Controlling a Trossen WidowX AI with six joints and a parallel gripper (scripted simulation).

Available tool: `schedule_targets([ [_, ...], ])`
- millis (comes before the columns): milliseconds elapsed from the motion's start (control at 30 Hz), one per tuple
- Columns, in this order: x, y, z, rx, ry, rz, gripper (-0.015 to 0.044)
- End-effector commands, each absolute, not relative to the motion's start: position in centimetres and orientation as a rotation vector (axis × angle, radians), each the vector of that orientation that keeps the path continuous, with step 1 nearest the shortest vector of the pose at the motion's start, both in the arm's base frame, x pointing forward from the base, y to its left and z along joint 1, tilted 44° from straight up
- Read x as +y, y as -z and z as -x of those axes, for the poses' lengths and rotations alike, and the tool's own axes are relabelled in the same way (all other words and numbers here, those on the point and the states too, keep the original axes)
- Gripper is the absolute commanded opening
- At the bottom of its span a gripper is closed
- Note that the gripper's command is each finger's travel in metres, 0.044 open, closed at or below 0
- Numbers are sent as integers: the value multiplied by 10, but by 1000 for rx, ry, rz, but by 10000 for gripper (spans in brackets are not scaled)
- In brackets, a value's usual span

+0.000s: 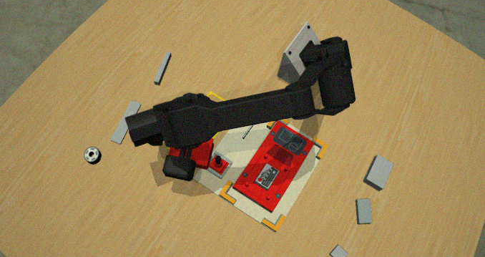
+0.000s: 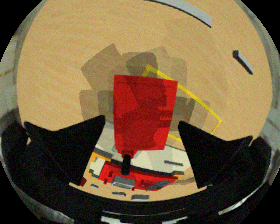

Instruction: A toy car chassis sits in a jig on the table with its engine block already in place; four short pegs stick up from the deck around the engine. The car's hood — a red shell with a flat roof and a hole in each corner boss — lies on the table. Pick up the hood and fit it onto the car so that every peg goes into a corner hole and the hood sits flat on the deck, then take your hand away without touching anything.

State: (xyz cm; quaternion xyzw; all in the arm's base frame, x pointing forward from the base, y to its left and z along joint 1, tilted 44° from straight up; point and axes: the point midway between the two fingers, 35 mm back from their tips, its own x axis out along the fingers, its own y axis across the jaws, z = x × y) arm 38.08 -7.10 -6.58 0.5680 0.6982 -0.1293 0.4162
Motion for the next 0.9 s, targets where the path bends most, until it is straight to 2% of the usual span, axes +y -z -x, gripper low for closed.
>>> schedule_targets([
  [0,-69,67,-381,1752,323,-1434,440],
  [867,-60,76,-381,1752,323,-1434,440],
])
